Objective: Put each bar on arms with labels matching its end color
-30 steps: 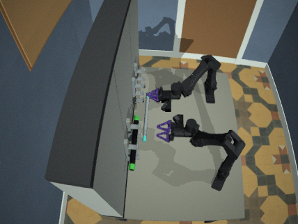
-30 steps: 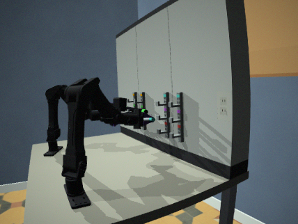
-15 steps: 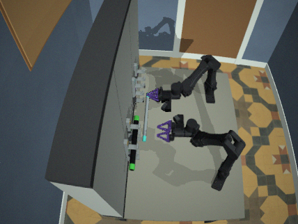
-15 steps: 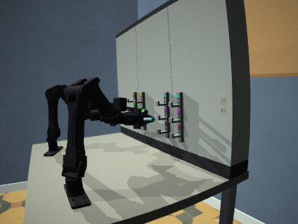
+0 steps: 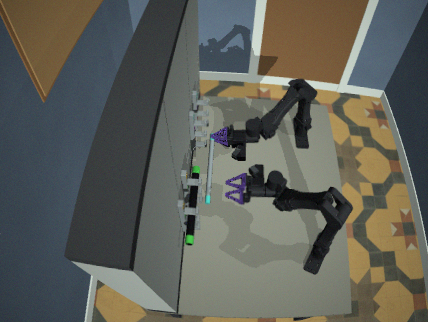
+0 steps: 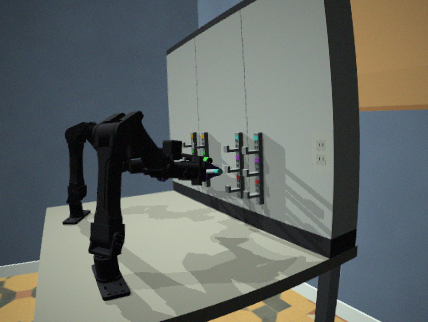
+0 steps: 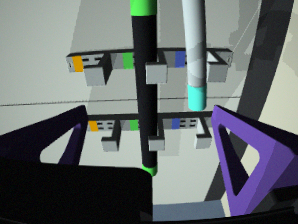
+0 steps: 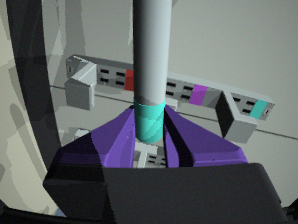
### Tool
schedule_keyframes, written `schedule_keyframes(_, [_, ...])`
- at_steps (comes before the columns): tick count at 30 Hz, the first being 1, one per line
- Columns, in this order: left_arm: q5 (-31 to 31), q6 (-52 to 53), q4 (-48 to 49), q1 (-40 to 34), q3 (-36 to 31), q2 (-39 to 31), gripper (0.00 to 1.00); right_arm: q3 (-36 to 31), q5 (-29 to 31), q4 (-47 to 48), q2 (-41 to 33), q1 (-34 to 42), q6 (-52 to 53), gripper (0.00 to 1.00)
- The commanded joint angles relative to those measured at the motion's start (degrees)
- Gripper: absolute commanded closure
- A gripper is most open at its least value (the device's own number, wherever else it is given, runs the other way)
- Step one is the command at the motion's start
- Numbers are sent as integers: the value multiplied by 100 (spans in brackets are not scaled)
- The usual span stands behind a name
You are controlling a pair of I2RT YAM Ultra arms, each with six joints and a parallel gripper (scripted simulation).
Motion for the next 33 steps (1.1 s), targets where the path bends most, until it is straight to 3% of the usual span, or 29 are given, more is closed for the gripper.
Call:
schedule_keyframes(1, [-38, -64, 75, -47, -100, -158, 0, 205, -36, 584, -258, -47, 235, 100])
schedule_keyframes(33, [-38, -64, 75, -47, -100, -158, 0, 61, -118, 792, -180, -130, 242, 100])
